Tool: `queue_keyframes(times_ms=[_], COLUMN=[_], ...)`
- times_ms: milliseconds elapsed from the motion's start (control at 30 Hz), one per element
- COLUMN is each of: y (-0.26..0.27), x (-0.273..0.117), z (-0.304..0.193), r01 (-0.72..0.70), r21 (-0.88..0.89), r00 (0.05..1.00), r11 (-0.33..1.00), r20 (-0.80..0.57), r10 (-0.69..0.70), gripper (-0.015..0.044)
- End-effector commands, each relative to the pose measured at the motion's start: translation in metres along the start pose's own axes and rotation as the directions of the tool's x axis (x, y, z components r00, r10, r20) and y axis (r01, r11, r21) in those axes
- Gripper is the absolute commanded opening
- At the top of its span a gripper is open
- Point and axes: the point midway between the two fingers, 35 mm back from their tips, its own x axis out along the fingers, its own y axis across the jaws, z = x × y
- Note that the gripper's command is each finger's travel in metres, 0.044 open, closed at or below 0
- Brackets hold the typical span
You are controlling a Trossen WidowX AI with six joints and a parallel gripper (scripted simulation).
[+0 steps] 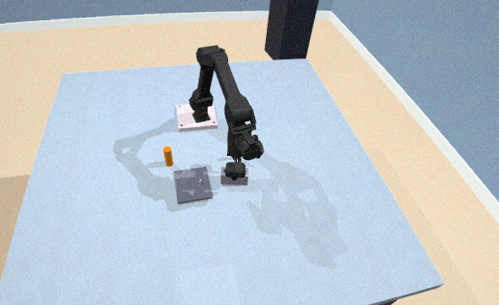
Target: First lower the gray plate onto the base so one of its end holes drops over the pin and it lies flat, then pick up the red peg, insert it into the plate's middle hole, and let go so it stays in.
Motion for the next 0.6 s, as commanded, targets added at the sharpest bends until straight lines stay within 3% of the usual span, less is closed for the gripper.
queue_keyframes(times_ms=[0, 567], y=[0.001, 0.001], x=[0.009, 0.037], z=[0.001, 0.001], r01=[-0.007, -0.007], r21=[0.001, 0.0], r00=[1.0, 1.0], r11=[1.0, 1.0], r20=[0.003, 0.003], r10=[0.007, 0.007], gripper=[0.044, 0.044])
